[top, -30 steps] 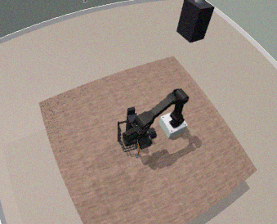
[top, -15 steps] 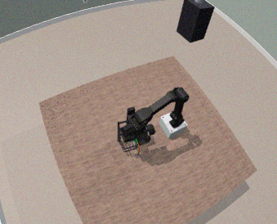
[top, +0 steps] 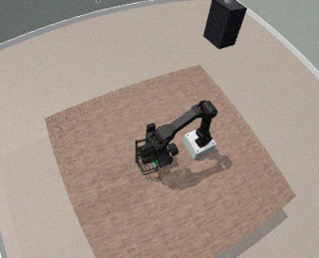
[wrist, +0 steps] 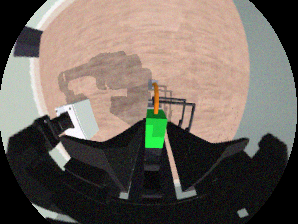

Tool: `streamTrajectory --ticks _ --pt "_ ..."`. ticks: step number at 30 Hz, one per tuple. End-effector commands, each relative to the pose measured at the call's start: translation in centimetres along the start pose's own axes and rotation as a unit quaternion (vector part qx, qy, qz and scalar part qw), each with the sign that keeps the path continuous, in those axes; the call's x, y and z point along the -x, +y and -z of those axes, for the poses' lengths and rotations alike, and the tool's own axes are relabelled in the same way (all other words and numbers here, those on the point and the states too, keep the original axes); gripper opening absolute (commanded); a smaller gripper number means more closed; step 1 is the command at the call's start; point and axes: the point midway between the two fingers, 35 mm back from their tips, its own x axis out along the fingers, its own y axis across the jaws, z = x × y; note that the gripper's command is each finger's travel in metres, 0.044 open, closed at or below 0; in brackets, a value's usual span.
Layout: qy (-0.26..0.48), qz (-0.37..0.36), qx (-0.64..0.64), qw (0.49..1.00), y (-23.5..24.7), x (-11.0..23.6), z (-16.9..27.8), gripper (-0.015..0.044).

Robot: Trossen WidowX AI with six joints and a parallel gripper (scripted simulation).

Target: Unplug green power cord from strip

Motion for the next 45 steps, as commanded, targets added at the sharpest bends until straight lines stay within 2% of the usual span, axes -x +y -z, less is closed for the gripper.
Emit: streamTrajectory --ticks 1,3,11,45 --pt "0.000 0.000 0.000 1.000 0.0 0.0 0.0 0.0108" --pt "0.000 0.000 0.000 1.000 0.0 0.0 0.0 0.0055" --pt "0.000 0.000 0.000 1.000 0.0 0.0 0.0 0.0002" --pt "-0.003 0.001 0.002 1.000 0.1 0.3 -5.0 0.0000"
